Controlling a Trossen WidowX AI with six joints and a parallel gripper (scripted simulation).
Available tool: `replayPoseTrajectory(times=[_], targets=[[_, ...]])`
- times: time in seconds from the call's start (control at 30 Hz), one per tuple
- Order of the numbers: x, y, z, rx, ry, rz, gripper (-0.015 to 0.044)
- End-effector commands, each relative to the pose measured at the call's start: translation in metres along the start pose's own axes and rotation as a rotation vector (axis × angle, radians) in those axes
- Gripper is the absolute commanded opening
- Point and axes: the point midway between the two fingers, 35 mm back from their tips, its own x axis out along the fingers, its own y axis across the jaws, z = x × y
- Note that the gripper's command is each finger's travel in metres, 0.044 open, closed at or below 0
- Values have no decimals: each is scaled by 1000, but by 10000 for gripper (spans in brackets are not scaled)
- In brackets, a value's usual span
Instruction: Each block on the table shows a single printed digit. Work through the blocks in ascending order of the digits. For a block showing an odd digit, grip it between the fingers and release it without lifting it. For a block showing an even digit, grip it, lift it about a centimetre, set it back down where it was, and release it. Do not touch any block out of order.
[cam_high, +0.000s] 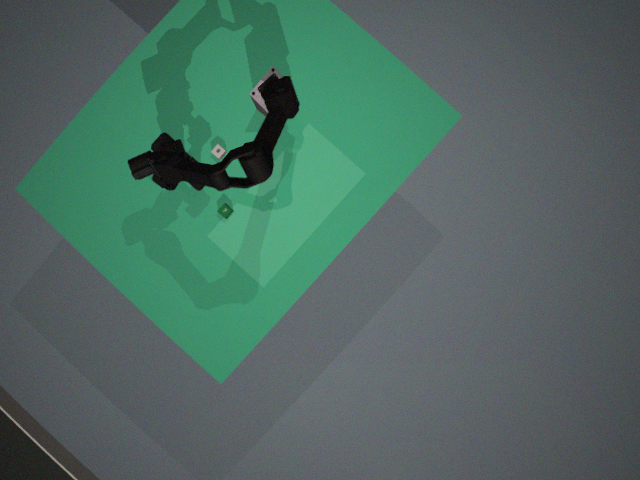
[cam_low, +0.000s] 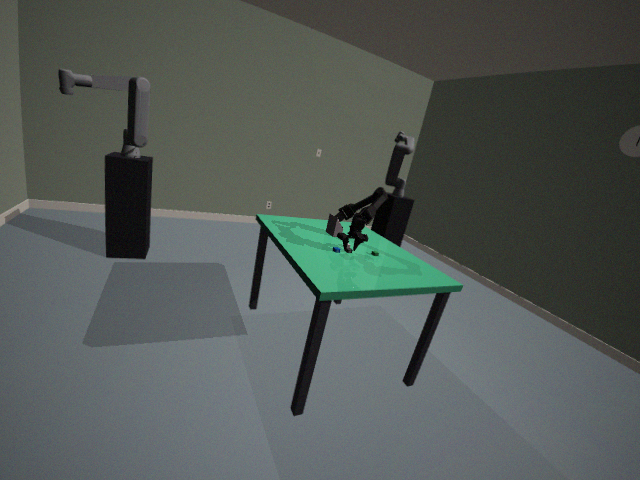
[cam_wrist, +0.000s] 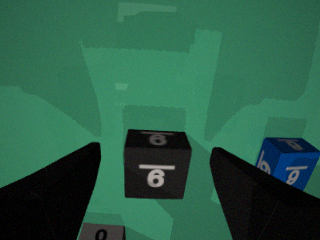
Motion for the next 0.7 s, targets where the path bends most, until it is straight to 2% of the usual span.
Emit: replayPoseTrajectory(times=[0.0, 0.03, 0.13, 0.23, 0.4, 0.67], targets=[[2, 0, -1, 9, 2, 5, 383], [2, 0, -1, 9, 2, 5, 400], [-1, 0, -1, 9, 2, 5, 400], [-32, -1, -1, 9, 2, 3, 400], [-36, 2, 0, 9, 2, 3, 400], [-79, 120, -3, 13, 1, -6, 400]])
